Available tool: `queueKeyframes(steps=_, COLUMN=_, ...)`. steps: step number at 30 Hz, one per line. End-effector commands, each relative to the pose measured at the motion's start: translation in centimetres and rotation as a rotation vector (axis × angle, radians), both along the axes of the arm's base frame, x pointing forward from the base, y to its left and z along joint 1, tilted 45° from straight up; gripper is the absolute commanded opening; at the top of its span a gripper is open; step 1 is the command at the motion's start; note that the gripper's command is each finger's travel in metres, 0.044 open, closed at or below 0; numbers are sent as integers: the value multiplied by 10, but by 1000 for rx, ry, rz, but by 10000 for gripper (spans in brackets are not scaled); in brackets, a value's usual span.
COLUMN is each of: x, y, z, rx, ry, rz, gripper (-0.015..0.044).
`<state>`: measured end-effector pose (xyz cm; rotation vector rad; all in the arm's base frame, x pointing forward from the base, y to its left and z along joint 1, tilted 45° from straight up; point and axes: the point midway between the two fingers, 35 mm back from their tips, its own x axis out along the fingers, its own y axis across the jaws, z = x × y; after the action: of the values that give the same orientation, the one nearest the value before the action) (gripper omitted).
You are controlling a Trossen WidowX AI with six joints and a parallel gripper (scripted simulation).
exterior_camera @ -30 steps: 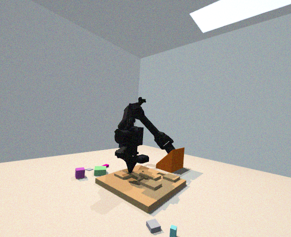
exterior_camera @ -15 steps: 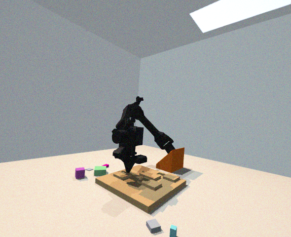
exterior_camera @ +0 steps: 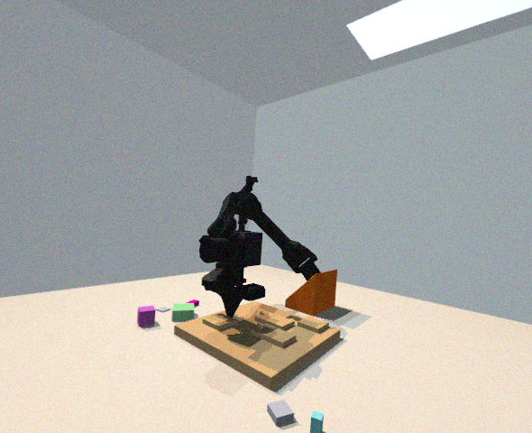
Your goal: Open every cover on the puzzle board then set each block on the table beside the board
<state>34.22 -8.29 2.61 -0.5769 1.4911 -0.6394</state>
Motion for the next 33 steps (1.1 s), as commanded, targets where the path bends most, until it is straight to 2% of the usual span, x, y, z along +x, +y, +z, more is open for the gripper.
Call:
queueKeyframes(steps=1, x=5, y=-1, z=0, rx=-4, ry=6, rz=3, gripper=0)
queueKeyframes(steps=33, x=37, y=-2, z=0, rx=-4, ry=4, rz=3, gripper=0)
